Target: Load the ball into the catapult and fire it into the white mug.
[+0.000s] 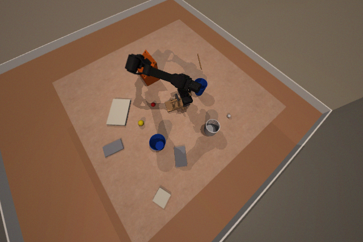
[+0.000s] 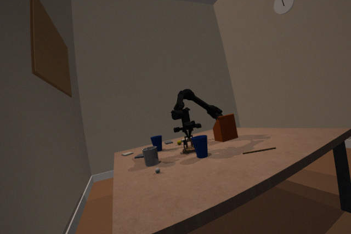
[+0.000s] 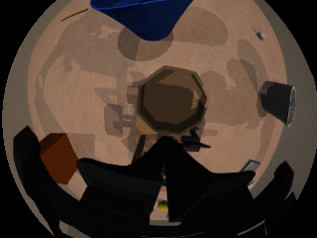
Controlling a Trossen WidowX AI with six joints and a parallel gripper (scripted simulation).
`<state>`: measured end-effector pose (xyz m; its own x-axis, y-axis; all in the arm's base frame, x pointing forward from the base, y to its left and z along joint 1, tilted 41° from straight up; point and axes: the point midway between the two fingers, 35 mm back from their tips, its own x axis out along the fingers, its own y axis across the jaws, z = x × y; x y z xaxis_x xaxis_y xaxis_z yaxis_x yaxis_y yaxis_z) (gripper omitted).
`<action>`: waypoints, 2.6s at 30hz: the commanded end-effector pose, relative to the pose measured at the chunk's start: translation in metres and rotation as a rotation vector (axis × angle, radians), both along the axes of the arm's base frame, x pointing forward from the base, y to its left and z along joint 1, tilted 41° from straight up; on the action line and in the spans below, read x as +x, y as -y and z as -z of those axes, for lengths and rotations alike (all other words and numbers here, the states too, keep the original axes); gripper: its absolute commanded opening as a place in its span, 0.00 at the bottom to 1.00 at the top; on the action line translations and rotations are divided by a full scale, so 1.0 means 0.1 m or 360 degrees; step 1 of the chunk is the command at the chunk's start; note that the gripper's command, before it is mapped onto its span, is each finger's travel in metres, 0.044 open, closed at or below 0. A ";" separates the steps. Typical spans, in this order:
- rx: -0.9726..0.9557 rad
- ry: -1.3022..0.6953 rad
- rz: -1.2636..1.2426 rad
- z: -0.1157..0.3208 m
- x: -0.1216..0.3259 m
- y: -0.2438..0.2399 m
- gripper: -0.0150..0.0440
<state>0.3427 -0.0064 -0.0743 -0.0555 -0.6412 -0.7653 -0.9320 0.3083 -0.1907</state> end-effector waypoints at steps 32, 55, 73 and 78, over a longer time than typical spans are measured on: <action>-0.0002 0.0011 -0.0010 0.30 0.03 0.17 0.25; 0.0006 0.0017 -0.0023 -0.60 0.14 -0.88 1.00; -0.0046 0.0582 0.0672 -0.50 0.11 -0.53 1.00; -0.0060 0.0758 0.0884 -0.53 0.09 -0.47 1.00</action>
